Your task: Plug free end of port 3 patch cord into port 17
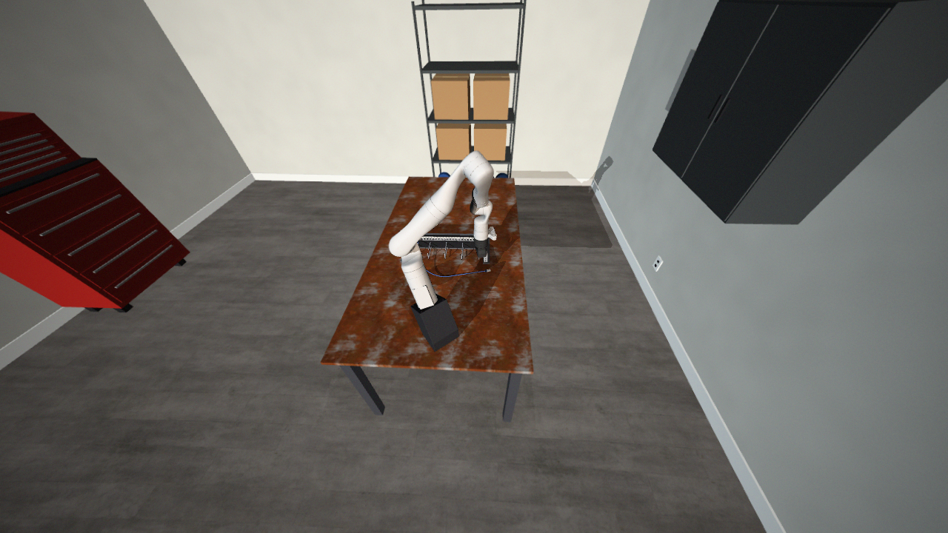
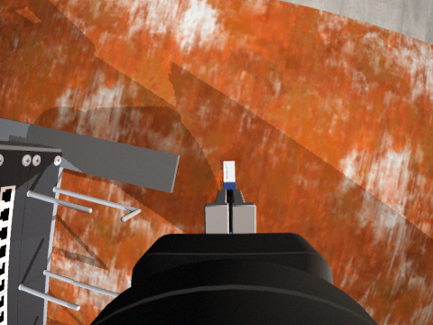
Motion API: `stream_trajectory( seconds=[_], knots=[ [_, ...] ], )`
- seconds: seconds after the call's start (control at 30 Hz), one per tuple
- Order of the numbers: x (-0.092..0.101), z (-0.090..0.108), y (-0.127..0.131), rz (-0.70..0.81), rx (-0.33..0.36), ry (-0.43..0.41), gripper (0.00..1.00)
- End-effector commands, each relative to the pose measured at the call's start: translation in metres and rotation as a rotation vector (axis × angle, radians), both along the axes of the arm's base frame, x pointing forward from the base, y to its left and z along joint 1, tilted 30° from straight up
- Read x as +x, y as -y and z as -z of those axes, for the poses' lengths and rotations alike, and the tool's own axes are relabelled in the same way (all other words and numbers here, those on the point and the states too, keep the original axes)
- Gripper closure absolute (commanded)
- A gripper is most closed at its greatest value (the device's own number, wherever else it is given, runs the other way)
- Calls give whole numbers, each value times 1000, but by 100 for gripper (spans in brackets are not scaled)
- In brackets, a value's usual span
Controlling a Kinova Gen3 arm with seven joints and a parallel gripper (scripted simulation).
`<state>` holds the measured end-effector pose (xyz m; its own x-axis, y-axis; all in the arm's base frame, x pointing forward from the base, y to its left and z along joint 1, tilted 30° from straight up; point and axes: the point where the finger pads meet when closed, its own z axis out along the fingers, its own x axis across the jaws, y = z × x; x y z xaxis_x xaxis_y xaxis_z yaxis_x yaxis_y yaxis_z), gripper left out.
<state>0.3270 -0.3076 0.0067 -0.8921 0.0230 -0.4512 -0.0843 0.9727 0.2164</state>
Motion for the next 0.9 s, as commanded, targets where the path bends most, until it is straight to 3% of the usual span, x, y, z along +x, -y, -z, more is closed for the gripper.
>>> stream_trajectory(
  seconds=[0.0,0.2,0.37,0.63,0.7,0.87],
  knots=[
    [1,-2,-1,7,4,3,100],
    [5,-8,-7,42,34,21,100],
    [16,-27,-24,140,118,65,100],
    [38,-82,-63,413,365,164,100],
    [38,-82,-63,413,365,164,100],
    [46,-125,-86,627,569,214,100]
  ],
)
